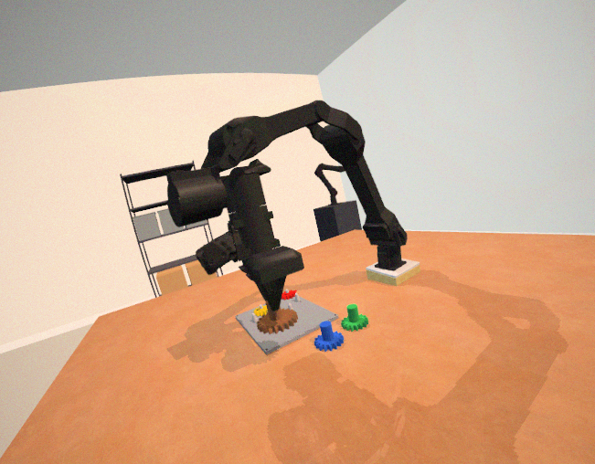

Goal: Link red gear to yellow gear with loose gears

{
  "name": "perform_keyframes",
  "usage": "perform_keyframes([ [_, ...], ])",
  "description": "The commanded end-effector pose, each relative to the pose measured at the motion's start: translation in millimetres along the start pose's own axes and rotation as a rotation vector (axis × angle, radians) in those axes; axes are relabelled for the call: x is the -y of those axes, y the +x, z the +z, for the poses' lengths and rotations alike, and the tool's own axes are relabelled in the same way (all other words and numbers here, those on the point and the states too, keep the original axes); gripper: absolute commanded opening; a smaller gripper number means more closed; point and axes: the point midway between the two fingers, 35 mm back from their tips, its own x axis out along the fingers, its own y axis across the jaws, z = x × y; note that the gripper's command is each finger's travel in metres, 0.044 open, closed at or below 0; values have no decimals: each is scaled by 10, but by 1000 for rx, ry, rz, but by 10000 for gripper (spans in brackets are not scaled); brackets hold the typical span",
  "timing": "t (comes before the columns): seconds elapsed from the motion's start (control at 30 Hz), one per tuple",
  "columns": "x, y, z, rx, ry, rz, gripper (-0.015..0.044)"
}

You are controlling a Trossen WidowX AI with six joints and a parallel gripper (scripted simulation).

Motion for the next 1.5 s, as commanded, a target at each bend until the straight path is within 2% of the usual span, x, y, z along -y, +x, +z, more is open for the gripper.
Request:
perform_keyframes([
  [0.0, -11, -113, 2, 7, -3, 6, 0],
  [0.87, 1, -622, -93, 3, -2, 4, 0],
  [1.47, 308, -555, -102, 3, -2, 0, 0],
])
